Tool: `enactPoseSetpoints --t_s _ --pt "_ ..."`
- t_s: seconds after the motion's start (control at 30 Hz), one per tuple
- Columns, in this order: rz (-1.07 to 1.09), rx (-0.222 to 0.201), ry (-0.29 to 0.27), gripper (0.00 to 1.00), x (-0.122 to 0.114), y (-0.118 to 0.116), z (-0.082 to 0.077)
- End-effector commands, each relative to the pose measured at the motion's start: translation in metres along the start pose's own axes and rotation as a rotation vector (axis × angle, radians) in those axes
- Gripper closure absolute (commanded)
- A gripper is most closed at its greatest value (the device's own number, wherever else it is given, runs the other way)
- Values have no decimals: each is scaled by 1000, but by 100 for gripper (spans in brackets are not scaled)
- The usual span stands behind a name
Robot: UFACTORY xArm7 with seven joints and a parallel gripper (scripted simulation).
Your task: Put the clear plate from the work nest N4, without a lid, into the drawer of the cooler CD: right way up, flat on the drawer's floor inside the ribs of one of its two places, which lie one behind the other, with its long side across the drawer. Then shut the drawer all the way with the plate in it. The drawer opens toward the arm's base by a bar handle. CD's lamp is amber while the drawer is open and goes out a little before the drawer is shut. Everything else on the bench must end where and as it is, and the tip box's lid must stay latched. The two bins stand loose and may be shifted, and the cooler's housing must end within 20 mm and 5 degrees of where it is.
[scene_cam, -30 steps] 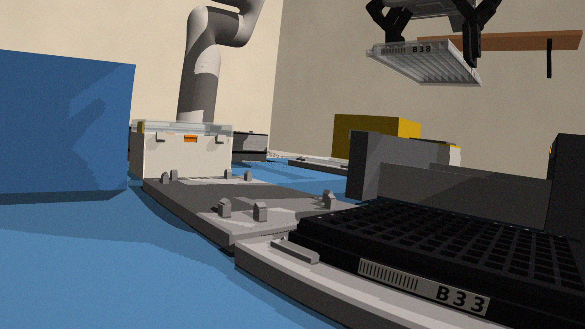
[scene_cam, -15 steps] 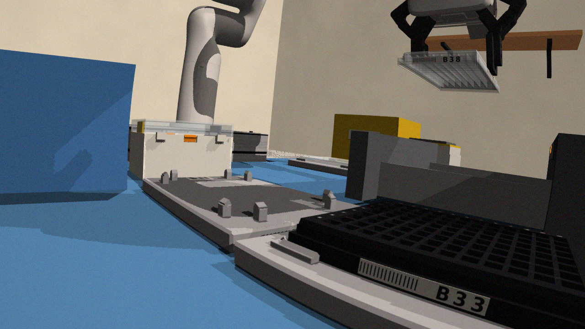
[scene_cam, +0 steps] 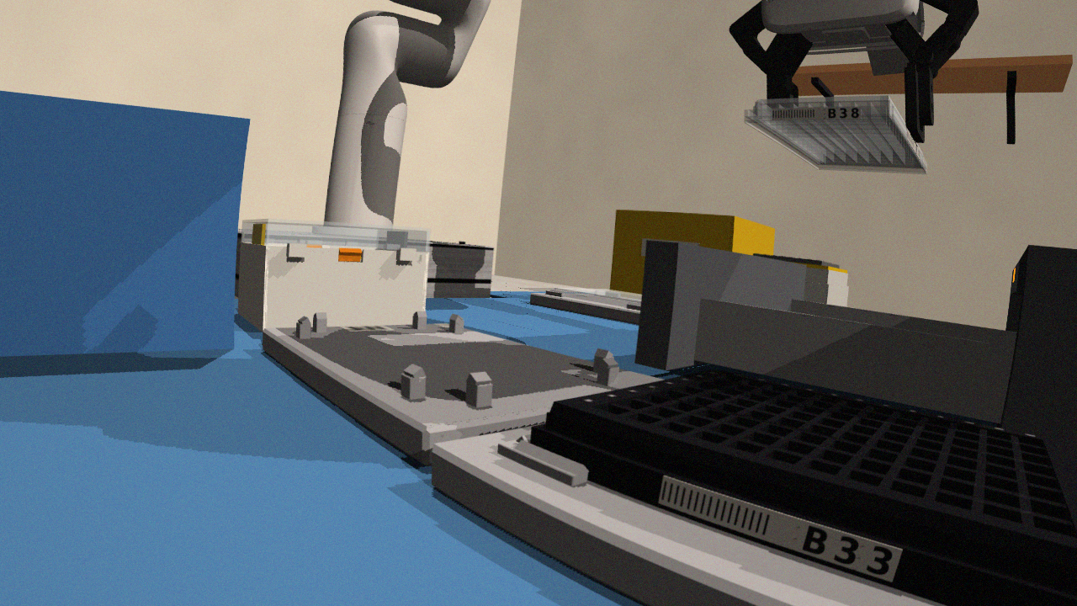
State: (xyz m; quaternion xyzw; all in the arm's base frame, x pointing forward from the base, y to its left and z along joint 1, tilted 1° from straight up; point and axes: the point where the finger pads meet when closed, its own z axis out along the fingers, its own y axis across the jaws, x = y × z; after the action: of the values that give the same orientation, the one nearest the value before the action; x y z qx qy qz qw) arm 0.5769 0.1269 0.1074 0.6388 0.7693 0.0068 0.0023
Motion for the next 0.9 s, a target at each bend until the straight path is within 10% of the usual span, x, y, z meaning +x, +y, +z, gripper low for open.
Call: enactPoseSetpoints --t_s 0.0,0.87 --pt "0 -5 0 100 0 2 1" --pt "0 -5 0 100 0 1 39"
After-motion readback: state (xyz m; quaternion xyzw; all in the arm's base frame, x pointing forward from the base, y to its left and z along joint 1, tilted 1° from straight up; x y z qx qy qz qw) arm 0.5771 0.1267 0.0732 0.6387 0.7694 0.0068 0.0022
